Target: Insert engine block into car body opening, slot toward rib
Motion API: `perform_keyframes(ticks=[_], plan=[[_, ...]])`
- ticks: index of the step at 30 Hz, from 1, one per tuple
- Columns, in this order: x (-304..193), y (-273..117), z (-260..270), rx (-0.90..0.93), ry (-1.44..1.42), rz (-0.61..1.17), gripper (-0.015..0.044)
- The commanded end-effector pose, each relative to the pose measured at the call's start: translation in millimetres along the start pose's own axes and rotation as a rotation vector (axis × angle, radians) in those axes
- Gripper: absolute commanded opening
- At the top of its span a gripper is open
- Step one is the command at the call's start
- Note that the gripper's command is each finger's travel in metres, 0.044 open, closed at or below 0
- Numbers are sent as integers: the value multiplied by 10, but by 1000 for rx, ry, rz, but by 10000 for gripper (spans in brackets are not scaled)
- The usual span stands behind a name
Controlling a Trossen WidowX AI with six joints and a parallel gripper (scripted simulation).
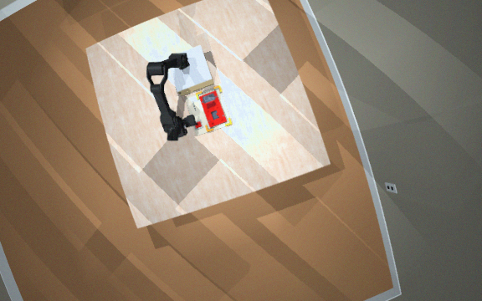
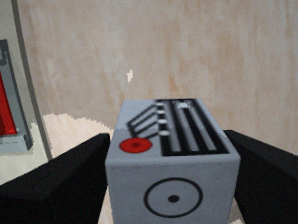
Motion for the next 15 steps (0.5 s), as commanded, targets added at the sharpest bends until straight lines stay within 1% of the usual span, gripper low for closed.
perform_keyframes(ticks=[1, 8, 12, 15], plan=[[1, 6, 3, 5, -5, -2, 145], [1, 6, 3, 5, -5, -2, 98], [10, -39, 0, 5, -5, -2, 0], [27, -128, -6, 5, -5, -3, 0]])
Point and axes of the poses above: the point midway between the two fingers, 35 mm back from their tips, its own y axis out along the fingers, its own z axis across the jaws, x = y × z, the point moved 8 cm from there along -y, back along the fingers, and after that the axes turned 3 degrees about -y, right-handed, at the moved point
